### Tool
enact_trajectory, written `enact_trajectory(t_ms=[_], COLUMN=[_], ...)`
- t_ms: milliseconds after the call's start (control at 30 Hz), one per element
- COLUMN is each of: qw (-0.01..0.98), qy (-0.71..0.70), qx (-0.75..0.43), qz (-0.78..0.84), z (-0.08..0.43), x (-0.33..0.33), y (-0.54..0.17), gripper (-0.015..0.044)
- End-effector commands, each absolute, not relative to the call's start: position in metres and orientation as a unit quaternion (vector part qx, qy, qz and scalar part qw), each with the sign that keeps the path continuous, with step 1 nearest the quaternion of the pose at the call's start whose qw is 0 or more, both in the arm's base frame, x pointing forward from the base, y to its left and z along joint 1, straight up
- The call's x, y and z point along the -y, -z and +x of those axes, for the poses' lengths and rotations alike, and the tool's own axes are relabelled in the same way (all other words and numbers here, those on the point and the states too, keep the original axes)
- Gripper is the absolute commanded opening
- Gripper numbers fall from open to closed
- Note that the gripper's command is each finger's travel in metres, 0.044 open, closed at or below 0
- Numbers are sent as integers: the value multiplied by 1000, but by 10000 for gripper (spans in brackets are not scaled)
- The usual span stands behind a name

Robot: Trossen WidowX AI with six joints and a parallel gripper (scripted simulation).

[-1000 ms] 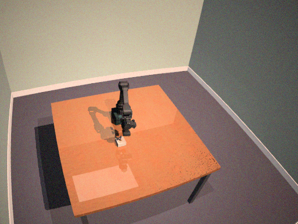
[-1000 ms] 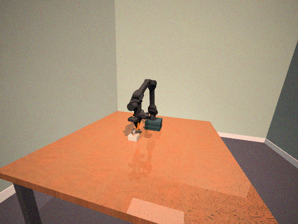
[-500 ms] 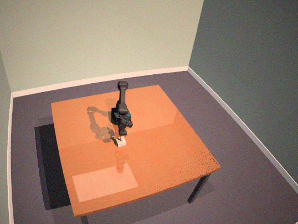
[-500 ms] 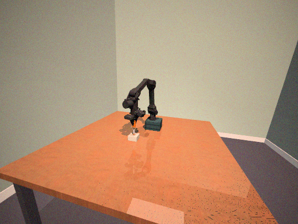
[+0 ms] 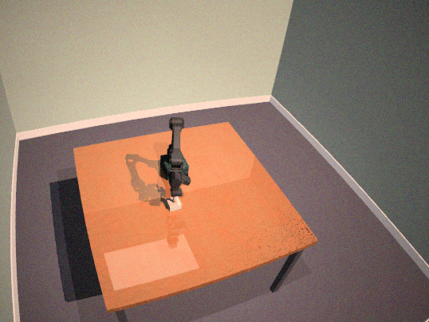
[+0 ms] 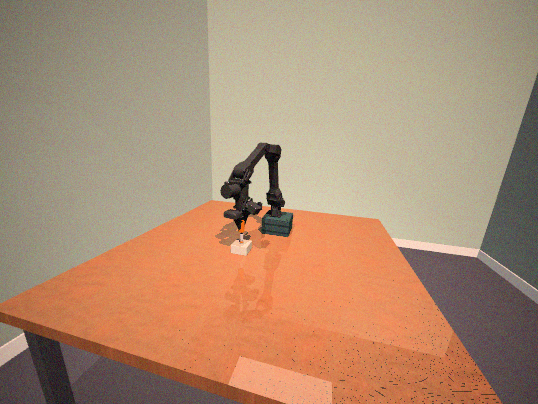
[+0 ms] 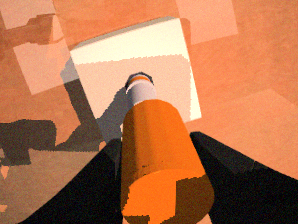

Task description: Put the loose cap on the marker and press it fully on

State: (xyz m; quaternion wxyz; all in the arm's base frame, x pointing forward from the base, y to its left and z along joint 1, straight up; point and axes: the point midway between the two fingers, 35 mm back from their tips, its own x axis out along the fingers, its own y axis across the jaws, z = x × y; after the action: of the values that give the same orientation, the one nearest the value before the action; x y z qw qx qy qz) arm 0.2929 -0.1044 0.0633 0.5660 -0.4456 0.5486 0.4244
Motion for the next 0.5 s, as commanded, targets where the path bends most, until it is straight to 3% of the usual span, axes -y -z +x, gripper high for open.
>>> enact_trajectory(t_ms=[0, 467], qw=[564, 564], qy=[-430, -430], qx=[-549, -549], qz=[-443, -443], z=[292, 293], x=[104, 104], y=[-53, -30], gripper=[0, 0])
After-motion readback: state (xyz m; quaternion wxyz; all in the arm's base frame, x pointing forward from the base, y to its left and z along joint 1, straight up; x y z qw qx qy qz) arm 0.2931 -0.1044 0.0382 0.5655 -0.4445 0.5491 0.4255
